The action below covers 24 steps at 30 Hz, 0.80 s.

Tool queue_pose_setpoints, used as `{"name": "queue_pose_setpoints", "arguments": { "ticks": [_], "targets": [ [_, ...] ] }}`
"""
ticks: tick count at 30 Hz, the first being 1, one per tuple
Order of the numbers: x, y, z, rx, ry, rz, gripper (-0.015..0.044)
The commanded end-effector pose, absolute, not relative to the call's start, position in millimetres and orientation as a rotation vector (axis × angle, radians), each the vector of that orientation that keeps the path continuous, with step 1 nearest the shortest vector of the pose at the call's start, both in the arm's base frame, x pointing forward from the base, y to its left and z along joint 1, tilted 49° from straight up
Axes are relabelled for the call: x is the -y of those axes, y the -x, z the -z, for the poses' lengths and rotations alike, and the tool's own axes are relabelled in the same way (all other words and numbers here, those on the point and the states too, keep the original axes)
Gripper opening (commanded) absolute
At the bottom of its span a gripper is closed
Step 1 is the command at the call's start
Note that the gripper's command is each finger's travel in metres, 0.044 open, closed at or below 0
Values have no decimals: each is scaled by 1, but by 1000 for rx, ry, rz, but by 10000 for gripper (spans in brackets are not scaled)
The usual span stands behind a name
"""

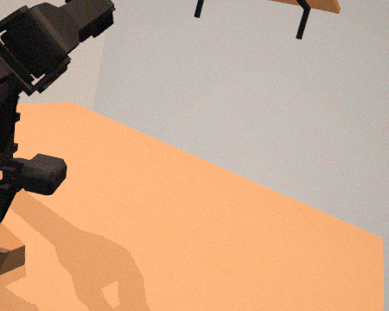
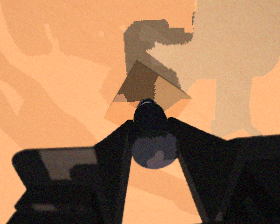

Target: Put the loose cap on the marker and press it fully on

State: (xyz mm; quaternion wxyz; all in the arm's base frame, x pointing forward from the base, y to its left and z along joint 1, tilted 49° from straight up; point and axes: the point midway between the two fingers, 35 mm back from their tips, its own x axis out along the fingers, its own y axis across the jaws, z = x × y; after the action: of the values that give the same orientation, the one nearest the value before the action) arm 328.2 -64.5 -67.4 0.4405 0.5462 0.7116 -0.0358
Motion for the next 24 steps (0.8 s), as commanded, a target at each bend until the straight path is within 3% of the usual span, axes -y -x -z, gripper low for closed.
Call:
{"name": "queue_pose_setpoints", "arguments": {
  "ticks": [1, 12, 24],
  "targets": [
    [65, -328, 67, -1767, -1356, 89, 157],
    [65, -328, 67, -1767, -1356, 89, 440],
    [121, -329, 18, -1767, -1355, 92, 440]
  ]
}}
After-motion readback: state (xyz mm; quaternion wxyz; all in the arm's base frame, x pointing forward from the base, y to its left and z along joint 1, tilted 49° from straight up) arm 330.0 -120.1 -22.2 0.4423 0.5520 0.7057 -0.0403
